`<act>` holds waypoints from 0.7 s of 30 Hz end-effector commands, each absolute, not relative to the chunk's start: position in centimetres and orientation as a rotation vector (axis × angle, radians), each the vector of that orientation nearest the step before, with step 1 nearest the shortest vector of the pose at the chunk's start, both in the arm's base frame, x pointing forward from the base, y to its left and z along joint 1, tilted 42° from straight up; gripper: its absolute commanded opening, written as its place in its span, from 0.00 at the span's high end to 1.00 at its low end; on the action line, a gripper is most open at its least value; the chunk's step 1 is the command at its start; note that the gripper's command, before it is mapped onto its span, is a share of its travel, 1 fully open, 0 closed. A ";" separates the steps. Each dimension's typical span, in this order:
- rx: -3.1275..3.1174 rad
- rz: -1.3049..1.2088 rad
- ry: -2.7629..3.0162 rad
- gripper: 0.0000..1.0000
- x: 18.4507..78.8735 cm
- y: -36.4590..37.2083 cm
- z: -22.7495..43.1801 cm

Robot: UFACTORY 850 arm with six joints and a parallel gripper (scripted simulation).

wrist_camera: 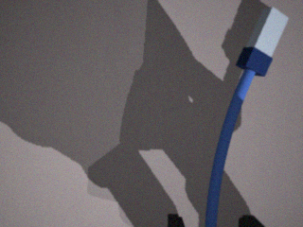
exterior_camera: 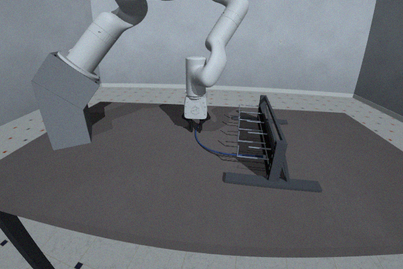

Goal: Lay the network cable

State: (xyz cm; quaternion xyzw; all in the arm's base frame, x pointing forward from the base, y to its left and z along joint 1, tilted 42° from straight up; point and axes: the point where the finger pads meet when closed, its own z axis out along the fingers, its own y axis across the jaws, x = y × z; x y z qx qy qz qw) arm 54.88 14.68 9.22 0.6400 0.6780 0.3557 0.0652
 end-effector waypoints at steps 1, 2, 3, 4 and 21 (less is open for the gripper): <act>1.931 1.074 2.045 0.65 54.9 14.7 9.3; 1.931 1.074 2.045 0.65 54.9 14.7 9.3; 1.931 1.074 2.045 1.00 54.9 14.7 9.3; 1.931 1.074 2.045 1.00 54.9 14.7 9.3; 1.931 1.074 2.045 1.00 54.9 14.7 9.3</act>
